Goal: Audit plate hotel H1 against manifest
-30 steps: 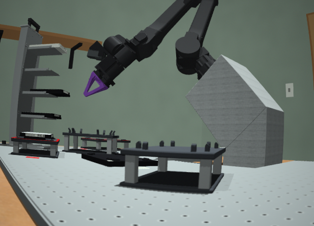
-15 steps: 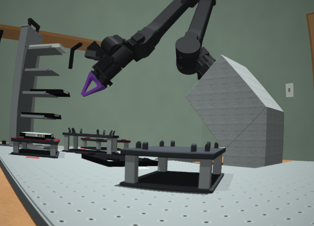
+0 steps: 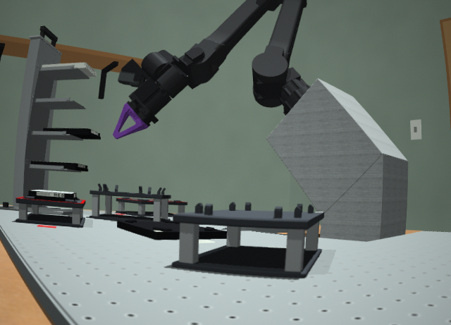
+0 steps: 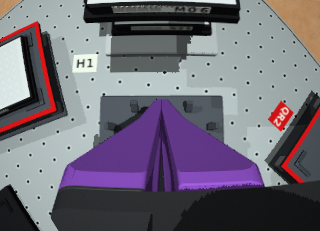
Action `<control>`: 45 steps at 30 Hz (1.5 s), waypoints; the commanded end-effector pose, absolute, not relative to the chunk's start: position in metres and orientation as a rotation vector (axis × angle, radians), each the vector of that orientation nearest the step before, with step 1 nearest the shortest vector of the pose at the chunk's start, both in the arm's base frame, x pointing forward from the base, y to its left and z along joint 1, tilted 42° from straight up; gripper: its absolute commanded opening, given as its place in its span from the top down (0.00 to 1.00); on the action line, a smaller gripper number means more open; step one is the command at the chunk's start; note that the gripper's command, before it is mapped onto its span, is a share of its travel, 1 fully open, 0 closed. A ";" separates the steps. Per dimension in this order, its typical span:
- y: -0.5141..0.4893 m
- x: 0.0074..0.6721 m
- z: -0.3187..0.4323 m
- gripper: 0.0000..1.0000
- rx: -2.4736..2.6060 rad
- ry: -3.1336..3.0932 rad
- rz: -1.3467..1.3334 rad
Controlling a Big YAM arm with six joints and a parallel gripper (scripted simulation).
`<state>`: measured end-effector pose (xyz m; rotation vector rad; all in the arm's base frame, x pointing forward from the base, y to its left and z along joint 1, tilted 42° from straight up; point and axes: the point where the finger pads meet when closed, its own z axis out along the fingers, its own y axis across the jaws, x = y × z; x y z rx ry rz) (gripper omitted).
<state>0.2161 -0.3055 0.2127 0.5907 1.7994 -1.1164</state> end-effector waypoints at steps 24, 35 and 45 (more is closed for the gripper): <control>-0.321 0.238 0.248 1.00 0.576 1.737 -1.127; -0.324 0.242 0.251 1.00 0.576 1.736 -1.125; -0.328 0.245 0.254 1.00 0.579 1.735 -1.125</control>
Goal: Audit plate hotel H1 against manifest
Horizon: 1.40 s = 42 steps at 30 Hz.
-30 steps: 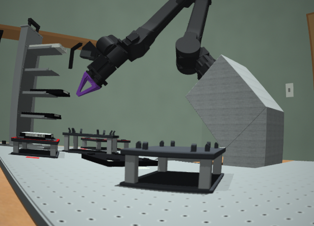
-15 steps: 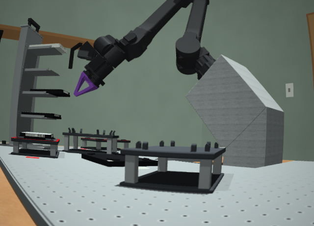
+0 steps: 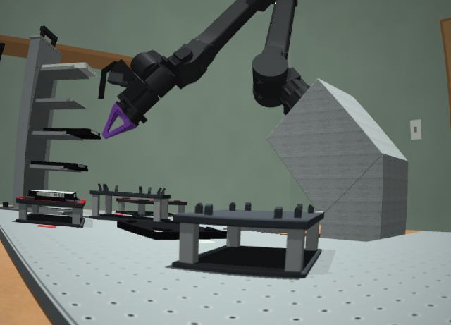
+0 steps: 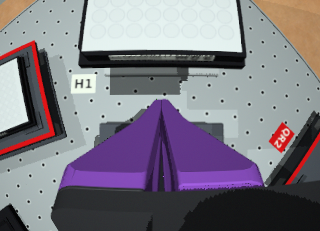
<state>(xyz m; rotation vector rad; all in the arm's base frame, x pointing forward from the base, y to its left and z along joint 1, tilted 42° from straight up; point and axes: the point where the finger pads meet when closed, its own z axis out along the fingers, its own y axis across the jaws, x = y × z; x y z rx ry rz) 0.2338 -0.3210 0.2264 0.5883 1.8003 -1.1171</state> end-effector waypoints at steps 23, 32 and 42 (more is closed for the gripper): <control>-0.335 0.254 0.259 1.00 0.581 1.742 -1.119; -0.338 0.258 0.260 1.00 0.582 1.749 -1.115; -0.341 0.262 0.261 1.00 0.585 1.758 -1.113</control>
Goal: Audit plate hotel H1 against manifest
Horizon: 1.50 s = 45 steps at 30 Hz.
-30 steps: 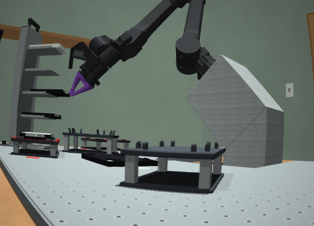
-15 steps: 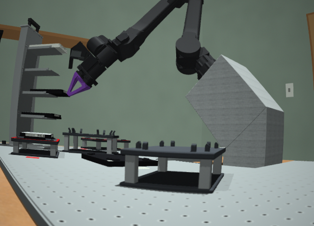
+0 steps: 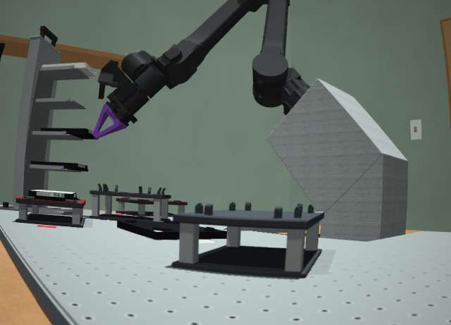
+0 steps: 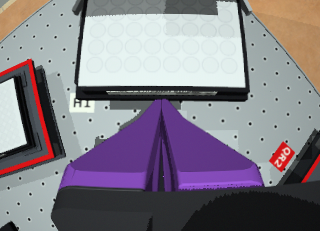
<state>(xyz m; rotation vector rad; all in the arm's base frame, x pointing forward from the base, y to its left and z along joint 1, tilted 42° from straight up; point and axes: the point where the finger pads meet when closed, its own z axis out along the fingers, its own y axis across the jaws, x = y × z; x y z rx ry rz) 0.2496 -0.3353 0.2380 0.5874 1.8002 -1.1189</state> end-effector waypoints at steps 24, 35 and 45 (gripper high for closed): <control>-0.349 0.271 0.267 1.00 0.585 1.761 -1.111; -0.353 0.276 0.270 1.00 0.585 1.761 -1.111; -0.355 0.280 0.273 1.00 0.582 1.760 -1.109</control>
